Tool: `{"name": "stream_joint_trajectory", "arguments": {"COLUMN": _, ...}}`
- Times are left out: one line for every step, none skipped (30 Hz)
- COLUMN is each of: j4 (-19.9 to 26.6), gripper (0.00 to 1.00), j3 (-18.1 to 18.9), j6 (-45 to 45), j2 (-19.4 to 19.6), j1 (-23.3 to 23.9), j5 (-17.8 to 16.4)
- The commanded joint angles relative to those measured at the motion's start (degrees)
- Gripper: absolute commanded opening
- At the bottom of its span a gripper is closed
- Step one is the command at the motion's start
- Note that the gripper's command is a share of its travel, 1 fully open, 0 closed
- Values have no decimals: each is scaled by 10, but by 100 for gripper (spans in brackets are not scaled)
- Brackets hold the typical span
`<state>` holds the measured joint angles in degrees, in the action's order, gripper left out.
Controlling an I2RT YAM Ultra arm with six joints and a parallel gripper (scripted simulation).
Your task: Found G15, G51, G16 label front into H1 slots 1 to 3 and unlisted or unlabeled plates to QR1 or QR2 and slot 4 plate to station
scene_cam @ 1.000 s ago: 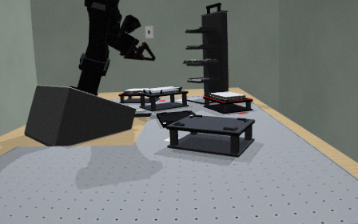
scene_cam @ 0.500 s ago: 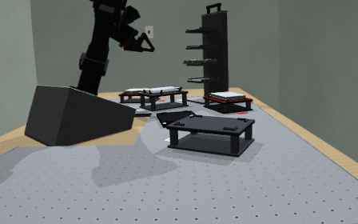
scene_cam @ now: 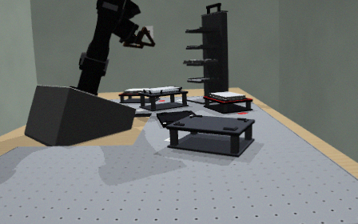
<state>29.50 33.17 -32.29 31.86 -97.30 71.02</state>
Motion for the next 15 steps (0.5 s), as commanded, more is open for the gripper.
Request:
{"name": "stream_joint_trajectory", "arguments": {"j4": 6, "gripper": 100, "j3": 22, "j6": 41, "j2": 11, "j1": 14, "j5": -40}}
{"name": "stream_joint_trajectory", "arguments": {"j4": 6, "gripper": 100, "j3": 28, "j6": 53, "j2": 17, "j1": 20, "j5": -53}}
{"name": "stream_joint_trajectory", "arguments": {"j4": 6, "gripper": 100, "j3": 35, "j6": 64, "j2": 24, "j1": 26, "j5": -67}}
{"name": "stream_joint_trajectory", "arguments": {"j4": 7, "gripper": 100, "j3": 42, "j6": 75, "j2": 31, "j1": 32, "j5": -80}}
{"name": "stream_joint_trajectory", "arguments": {"j4": 9, "gripper": 100, "j3": 49, "j6": 86, "j2": 38, "j1": 37, "j5": -93}}
{"name": "stream_joint_trajectory", "arguments": {"j4": 10, "gripper": 100, "j3": 57, "j6": 96, "j2": 45, "j1": 43, "j5": -106}}
{"name": "stream_joint_trajectory", "arguments": {"j4": 12, "gripper": 100, "j3": 64, "j6": 107, "j2": 52, "j1": 49, "j5": -119}}
{"name": "stream_joint_trajectory", "arguments": {"j4": 15, "gripper": 100, "j3": 72, "j6": 117, "j2": 59, "j1": 55, "j5": -132}}
{"name": "stream_joint_trajectory", "arguments": {"j4": 17, "gripper": 100, "j3": 80, "j6": 127, "j2": 67, "j1": 61, "j5": -145}}
{"name": "stream_joint_trajectory", "arguments": {"j4": 20, "gripper": 100, "j3": 89, "j6": 136, "j2": 75, "j1": 66, "j5": -157}}
{"name": "stream_joint_trajectory", "arguments": {"j4": 24, "gripper": 100, "j3": 97, "j6": 146, "j2": 83, "j1": 71, "j5": -169}}
{"name": "stream_joint_trajectory", "arguments": {"j4": 24, "gripper": 100, "j3": 97, "j6": 146, "j2": 83, "j1": 71, "j5": -169}}
{"name": "stream_joint_trajectory", "arguments": {"j4": 24, "gripper": 100, "j3": 97, "j6": 146, "j2": 83, "j1": 71, "j5": -169}}
{"name": "stream_joint_trajectory", "arguments": {"j4": 27, "gripper": 100, "j3": 106, "j6": 156, "j2": 91, "j1": 77, "j5": -181}}
{"name": "stream_joint_trajectory", "arguments": {"j4": 31, "gripper": 100, "j3": 115, "j6": 165, "j2": 99, "j1": 82, "j5": -193}}
